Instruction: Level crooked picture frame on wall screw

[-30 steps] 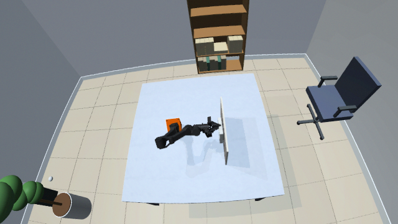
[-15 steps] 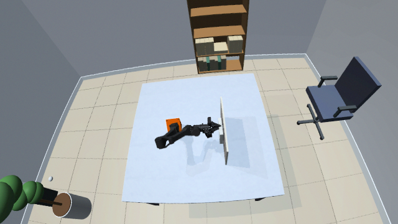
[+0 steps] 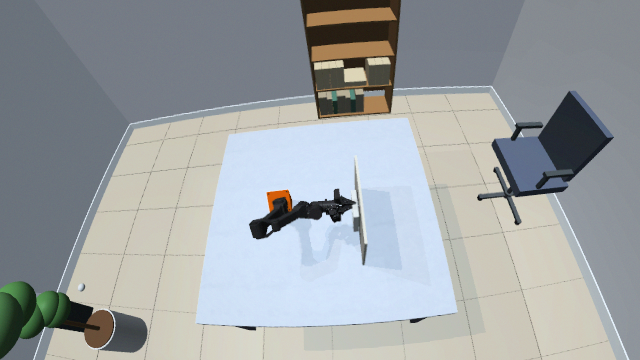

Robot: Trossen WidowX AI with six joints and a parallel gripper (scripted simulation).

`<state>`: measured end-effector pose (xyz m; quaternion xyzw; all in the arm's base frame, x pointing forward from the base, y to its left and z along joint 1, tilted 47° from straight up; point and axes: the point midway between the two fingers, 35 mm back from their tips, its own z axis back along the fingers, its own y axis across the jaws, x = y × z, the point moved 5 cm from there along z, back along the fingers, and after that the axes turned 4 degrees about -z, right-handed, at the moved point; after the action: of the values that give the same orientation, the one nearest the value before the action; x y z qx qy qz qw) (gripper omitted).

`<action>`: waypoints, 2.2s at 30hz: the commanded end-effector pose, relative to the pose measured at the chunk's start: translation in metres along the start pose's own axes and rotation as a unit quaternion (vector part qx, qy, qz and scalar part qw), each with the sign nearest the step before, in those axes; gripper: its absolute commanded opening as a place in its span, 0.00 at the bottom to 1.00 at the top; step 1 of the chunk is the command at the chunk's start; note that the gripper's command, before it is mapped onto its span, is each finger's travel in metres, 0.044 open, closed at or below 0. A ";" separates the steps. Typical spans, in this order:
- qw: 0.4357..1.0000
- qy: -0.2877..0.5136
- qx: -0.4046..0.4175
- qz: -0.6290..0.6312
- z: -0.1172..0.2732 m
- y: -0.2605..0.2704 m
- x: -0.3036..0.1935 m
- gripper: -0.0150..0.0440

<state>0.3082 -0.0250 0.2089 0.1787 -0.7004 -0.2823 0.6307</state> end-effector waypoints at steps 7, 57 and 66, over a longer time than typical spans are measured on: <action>1.000 0.001 0.002 0.000 0.000 -0.001 0.000 0.25; 0.997 0.002 0.004 -0.078 0.000 0.000 0.000 0.65; 0.998 0.003 0.003 -0.061 0.025 0.004 0.006 0.69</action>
<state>0.2983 -0.0237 0.2110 0.2305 -0.6828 -0.3245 0.6127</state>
